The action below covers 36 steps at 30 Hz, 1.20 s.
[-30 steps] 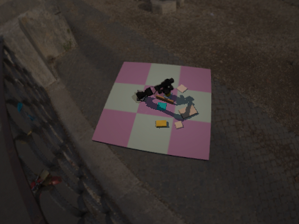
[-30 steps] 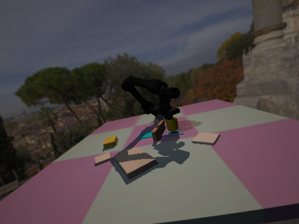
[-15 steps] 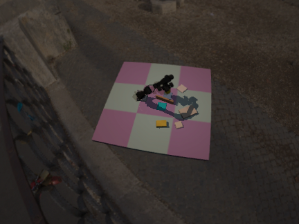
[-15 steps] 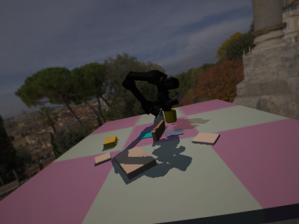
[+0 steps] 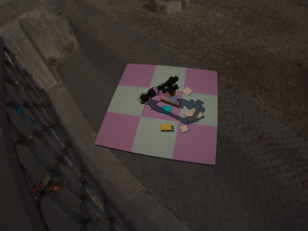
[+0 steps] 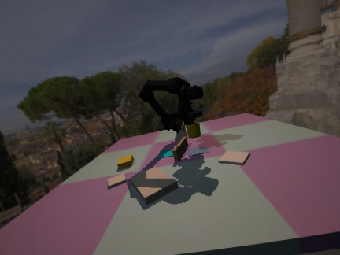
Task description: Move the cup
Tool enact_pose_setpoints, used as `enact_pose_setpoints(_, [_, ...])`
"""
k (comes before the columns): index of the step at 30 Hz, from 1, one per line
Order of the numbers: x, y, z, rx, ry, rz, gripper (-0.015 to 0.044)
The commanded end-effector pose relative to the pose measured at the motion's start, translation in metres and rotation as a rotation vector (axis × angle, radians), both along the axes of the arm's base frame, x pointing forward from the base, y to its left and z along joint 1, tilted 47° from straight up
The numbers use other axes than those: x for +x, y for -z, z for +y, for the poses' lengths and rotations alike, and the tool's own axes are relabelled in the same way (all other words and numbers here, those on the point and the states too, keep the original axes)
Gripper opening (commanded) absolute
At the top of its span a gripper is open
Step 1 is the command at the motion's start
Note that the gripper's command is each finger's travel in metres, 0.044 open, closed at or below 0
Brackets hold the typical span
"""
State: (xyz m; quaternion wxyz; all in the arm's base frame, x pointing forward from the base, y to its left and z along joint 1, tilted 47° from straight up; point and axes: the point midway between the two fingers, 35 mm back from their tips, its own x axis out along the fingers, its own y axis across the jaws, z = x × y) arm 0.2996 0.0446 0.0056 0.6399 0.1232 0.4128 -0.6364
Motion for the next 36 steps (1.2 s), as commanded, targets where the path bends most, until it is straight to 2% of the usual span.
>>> enact_pose_setpoints(1, [0.000, 0.000, 0.000, 0.000, 0.000, 0.000, 0.0000])
enact_pose_setpoints(14, [-0.001, -0.002, -0.002, 0.001, 0.000, 0.000, 0.0000])
enact_pose_setpoints(36, [-0.018, -0.031, -0.026, 0.006, 0.004, -0.007, 0.0000])
